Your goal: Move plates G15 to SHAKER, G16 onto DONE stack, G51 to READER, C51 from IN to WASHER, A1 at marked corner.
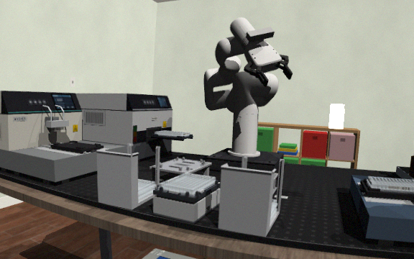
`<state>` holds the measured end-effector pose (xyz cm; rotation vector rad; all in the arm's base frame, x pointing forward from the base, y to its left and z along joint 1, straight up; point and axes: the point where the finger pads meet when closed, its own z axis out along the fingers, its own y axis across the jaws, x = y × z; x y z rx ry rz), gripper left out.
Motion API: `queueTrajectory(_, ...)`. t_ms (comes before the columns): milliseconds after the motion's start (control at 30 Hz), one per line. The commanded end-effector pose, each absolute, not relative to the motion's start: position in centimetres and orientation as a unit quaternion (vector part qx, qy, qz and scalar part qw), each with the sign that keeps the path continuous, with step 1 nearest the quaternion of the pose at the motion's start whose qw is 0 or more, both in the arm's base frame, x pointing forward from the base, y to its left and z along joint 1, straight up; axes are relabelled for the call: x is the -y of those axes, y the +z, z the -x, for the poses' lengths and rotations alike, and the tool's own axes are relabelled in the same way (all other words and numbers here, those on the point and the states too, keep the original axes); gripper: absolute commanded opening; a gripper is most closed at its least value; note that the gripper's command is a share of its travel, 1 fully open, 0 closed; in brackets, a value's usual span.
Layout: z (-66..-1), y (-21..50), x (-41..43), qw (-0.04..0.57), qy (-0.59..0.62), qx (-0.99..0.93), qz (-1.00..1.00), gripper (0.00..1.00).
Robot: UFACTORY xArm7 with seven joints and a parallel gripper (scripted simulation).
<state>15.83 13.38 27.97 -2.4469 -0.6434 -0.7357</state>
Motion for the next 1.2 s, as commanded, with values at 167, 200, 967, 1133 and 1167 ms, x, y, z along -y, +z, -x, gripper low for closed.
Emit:
queueTrajectory(167, -15.8, 28.1, -13.4, 0.251, -0.272, 0.236, 0.899, 1.00)
queueTrajectory(200, -15.8, 28.1, -13.4, 0.251, -0.272, 0.236, 0.899, 1.00)
queueTrajectory(967, -18.6, 26.0, -10.7, 0.113, -0.122, 0.099, 0.981, 1.00)
queueTrajectory(1133, -19.2, 25.5, -10.1, 0.079, -0.087, 0.066, 0.991, 1.00)
queueTrajectory(1167, -19.4, 25.4, -9.9, 0.068, -0.074, 0.055, 0.993, 1.00)
